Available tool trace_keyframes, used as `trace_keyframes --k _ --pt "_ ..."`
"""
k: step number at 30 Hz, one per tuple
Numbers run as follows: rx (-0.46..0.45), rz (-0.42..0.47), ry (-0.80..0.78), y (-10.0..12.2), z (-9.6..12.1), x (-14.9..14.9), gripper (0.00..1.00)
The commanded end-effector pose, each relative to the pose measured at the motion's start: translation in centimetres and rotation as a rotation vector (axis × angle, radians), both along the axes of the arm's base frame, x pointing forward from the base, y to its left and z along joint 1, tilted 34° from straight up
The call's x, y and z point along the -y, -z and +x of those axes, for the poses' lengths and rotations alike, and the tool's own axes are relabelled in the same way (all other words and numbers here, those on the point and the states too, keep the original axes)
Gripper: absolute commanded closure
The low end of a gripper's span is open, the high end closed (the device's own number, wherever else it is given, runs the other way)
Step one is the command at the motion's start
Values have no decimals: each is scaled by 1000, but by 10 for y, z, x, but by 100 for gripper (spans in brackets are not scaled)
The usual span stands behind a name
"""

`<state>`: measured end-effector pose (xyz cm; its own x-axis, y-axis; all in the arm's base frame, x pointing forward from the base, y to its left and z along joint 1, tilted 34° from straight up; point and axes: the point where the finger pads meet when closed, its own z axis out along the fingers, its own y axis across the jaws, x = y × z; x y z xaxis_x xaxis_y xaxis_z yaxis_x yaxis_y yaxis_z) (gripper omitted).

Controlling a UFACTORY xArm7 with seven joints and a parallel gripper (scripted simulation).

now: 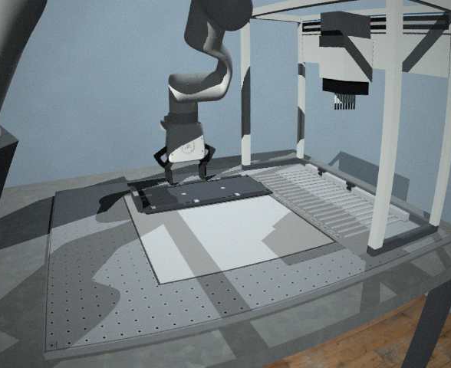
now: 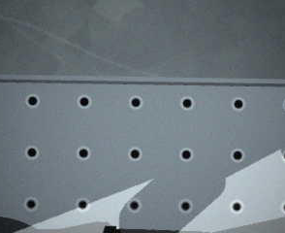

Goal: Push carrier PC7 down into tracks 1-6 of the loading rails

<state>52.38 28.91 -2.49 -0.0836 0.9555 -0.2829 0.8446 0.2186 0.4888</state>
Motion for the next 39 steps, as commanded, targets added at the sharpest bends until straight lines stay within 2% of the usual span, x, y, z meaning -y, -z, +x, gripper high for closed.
trace_keyframes --k 1,39 --pt "2 3 -3 -1 0 -5 0" --pt "2 3 -3 6 -2 -27 0"
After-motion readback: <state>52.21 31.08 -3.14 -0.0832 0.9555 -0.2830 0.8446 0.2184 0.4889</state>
